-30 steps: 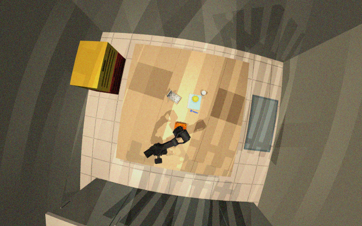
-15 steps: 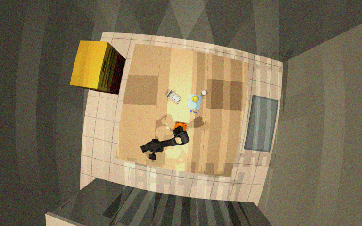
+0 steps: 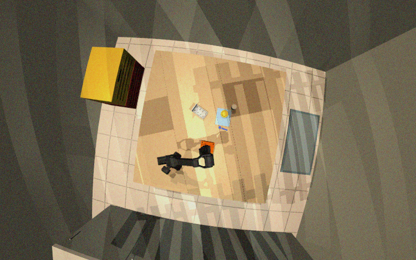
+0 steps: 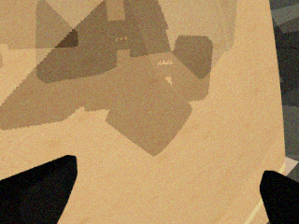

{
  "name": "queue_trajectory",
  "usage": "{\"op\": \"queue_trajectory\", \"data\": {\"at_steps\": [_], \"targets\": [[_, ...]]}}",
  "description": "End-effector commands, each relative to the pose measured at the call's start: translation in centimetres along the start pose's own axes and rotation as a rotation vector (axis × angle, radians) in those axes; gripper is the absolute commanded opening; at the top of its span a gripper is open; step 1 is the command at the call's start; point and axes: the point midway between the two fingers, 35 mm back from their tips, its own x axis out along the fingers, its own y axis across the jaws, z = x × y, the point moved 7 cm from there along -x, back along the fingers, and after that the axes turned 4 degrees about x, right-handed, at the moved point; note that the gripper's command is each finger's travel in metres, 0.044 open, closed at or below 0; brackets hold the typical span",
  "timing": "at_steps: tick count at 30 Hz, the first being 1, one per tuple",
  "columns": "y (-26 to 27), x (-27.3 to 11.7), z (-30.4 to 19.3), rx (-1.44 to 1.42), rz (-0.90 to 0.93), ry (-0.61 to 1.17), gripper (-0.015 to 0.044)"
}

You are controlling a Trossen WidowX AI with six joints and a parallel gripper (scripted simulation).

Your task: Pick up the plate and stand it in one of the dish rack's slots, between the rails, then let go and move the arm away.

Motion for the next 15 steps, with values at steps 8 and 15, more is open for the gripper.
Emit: {"op": "queue_trajectory", "data": {"at_steps": [8, 15], "targets": [[2.7, -2.1, -4.9, 0.362, 0.027, 0.135, 0.04], [4.9, -3.6, -7.4, 0.586, 0.033, 0.212, 0.04]]}}
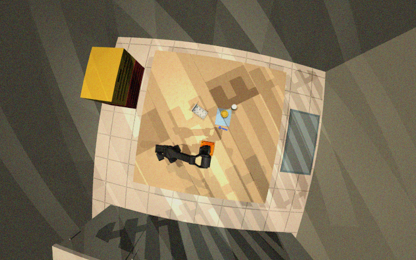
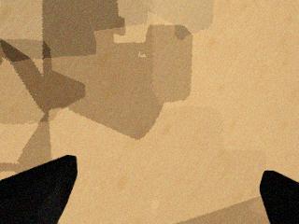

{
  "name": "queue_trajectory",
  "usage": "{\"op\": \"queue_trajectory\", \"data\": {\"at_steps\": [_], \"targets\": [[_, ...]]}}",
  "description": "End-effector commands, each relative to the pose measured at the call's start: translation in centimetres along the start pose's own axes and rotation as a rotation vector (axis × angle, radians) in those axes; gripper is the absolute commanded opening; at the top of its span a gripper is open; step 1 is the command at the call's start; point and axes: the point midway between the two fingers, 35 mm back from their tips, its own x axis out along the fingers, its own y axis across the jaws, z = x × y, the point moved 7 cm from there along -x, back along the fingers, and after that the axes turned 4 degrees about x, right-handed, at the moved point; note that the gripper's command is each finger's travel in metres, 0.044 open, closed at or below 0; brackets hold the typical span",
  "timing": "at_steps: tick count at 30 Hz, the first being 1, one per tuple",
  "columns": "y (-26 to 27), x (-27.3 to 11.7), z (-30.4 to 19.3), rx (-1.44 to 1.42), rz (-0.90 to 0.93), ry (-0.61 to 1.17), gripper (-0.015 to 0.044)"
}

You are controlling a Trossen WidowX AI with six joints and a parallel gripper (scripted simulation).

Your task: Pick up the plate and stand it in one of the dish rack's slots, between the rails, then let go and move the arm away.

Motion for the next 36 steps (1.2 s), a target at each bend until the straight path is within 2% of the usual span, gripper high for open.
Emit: {"op": "queue_trajectory", "data": {"at_steps": [1, 23, 36], "targets": [[0.4, -0.7, -2.1, 0.136, 0.004, 0.049, 0.04], [5.9, -5.0, -11.8, 0.849, -0.031, 0.257, 0.04], [9.8, -7.4, -15.3, 1.191, -0.075, 0.34, 0.04]]}}
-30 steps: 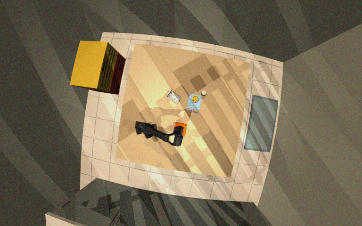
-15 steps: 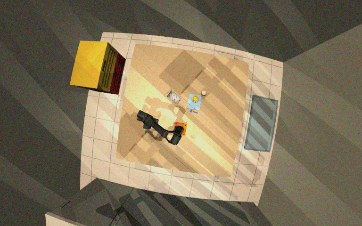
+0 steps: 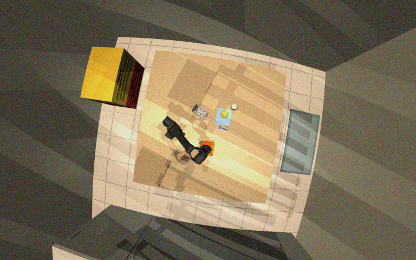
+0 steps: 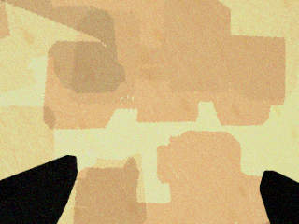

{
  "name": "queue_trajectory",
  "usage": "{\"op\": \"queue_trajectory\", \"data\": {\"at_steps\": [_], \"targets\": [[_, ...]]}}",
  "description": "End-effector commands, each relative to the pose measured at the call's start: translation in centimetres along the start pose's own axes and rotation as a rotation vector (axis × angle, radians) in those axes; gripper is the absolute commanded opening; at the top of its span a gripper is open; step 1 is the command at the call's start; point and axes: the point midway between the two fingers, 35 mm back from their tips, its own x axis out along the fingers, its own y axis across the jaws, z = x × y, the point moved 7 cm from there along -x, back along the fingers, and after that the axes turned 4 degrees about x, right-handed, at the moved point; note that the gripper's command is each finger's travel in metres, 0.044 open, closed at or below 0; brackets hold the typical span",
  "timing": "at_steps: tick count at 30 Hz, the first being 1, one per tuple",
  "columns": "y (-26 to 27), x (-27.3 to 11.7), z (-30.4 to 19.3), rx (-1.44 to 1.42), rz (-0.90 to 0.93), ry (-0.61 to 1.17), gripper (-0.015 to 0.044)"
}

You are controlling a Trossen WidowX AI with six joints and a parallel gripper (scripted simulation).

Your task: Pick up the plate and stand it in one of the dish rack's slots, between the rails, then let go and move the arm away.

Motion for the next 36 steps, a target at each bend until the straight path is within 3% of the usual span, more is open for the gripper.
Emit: {"op": "queue_trajectory", "data": {"at_steps": [1, 19, 36], "targets": [[-0.6, -0.4, -1.7, 0.108, -0.025, 0.024, 0.04], [-1.4, -2.8, -11.5, 0.688, -0.099, 0.143, 0.04], [1.1, -5.8, -21.2, 1.261, -0.164, 0.242, 0.04]]}}
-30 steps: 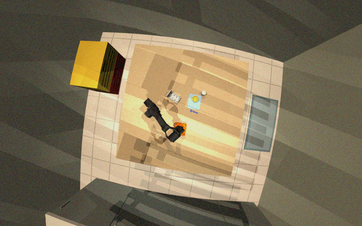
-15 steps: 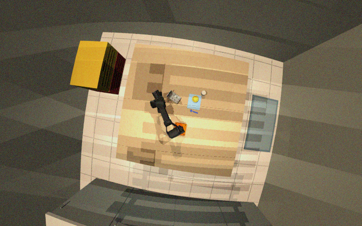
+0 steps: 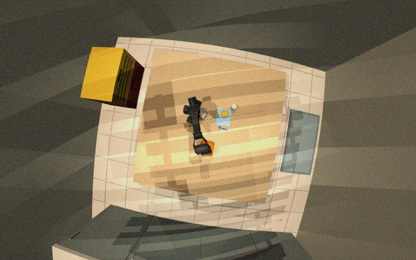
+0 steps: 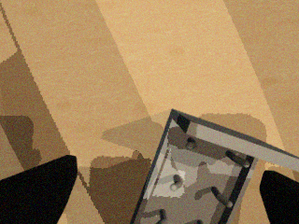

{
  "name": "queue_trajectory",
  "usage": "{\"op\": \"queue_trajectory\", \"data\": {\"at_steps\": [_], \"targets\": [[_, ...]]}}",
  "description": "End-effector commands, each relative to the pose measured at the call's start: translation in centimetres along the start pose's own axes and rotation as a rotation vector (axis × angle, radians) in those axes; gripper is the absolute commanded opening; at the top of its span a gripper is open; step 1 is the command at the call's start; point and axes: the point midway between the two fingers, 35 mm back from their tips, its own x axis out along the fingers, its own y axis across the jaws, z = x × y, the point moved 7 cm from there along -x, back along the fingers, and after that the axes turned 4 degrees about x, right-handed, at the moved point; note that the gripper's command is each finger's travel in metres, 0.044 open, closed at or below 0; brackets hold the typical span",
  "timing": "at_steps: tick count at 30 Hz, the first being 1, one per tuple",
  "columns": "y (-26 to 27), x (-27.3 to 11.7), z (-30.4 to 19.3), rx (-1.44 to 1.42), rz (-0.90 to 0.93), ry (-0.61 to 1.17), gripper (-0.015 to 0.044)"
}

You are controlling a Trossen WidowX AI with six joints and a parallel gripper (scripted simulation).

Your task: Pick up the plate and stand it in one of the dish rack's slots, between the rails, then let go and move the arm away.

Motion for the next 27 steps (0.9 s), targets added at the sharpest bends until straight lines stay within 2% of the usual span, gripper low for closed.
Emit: {"op": "queue_trajectory", "data": {"at_steps": [1, 27], "targets": [[-1.9, -0.3, -1.8, 0.144, -0.019, 0.027, 0.04], [-9.6, -2.0, -16.5, 1.02, -0.104, 0.158, 0.04]]}}
